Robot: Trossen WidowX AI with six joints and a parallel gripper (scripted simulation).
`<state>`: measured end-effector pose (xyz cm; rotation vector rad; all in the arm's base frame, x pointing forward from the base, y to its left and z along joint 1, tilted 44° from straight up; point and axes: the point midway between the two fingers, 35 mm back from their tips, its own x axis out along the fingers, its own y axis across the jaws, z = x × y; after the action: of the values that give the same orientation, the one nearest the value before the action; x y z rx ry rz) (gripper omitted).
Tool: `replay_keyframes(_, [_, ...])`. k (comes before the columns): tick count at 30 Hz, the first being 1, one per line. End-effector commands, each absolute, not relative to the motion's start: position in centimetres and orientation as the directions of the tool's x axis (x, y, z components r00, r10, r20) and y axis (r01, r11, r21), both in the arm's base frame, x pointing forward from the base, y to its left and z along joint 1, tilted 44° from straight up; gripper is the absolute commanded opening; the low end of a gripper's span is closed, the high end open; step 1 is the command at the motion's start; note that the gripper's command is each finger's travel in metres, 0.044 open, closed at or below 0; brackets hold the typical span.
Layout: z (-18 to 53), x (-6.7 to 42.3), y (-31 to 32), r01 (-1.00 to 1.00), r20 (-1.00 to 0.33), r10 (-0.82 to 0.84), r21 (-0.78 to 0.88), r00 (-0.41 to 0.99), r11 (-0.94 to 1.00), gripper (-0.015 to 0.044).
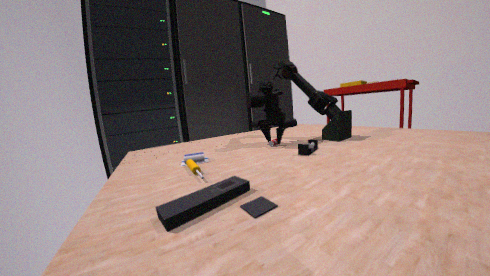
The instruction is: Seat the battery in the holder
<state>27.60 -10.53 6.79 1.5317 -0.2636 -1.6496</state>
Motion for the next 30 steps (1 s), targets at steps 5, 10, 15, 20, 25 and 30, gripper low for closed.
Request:
replay_keyframes(5, [6.6,27.5,-10.6,0.438,-0.72,-0.686,0.653,0.105,-0.618,0.0104])
replay_keyframes(10, [6.6,27.5,-10.6,0.438,-0.72,-0.686,0.653,0.105,-0.618,0.0081])
replay_keyframes(15, [7.4,27.4,-9.7,0.438,-0.721,-0.685,0.651,0.105,-0.619,0.0081])
replay_keyframes(20, [10.0,27.0,-7.3,0.438,-0.722,-0.684,0.651,0.104,-0.62,0.0081])
replay_keyframes(25, [10.0,27.0,-7.0,0.475,-0.723,-0.683,0.64,0.105,-0.604,0.0081])
replay_keyframes(30, [9.0,27.4,-5.5,0.716,-0.73,-0.675,0.528,0.107,-0.458,0.0081])
